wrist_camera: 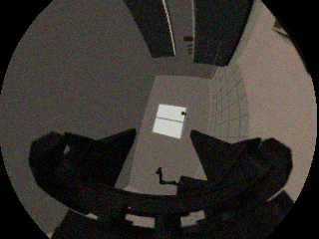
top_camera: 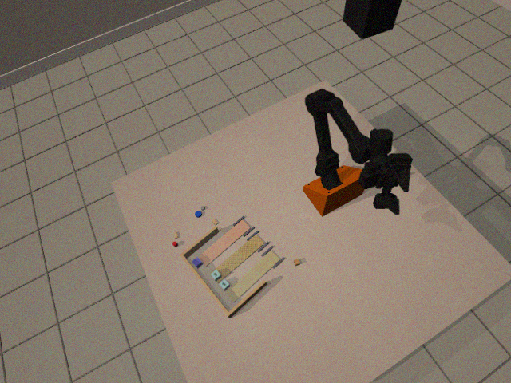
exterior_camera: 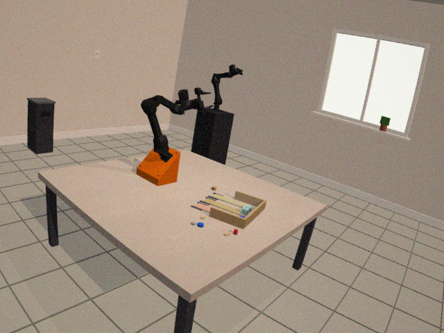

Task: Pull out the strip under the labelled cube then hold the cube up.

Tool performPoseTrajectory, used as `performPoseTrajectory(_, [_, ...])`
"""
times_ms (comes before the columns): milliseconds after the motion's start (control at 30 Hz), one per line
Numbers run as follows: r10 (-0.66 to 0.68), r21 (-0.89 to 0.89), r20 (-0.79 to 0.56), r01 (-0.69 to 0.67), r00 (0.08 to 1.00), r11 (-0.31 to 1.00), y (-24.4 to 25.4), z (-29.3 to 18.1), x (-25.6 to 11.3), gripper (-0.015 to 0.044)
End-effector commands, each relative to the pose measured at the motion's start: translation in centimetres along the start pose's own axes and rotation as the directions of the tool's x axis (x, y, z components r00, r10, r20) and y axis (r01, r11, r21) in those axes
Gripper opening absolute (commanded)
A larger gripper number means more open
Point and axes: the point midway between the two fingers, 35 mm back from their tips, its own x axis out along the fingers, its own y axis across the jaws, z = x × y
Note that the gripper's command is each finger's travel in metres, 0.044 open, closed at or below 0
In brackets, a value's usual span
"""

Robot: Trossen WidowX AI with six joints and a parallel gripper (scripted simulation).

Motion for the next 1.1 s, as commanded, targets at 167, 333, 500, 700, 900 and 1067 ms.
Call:
performPoseTrajectory(167, [-0.107,-0.199,0.175,0.142,0.979,0.970,-3.4,7.3,0.9,0.0400])
performPoseTrajectory(333, [-0.228,-0.361,0.344,0.353,0.911,0.863,-7.5,14.7,0.3,0.0400])
performPoseTrajectory(500, [-0.341,-0.451,0.478,0.559,0.810,0.696,-11.4,20.8,-1.7,0.0400])
performPoseTrajectory(700, [-0.466,-0.491,0.596,0.756,0.654,0.433,-16.1,26.8,-5.4,0.0400])
performPoseTrajectory(900, [-0.581,-0.492,0.669,0.862,0.465,0.123,-20.6,31.4,-10.5,0.0400])
performPoseTrajectory(1067, [-0.662,-0.491,0.691,0.860,0.290,-0.135,-24.1,34.0,-15.4,0.0400])
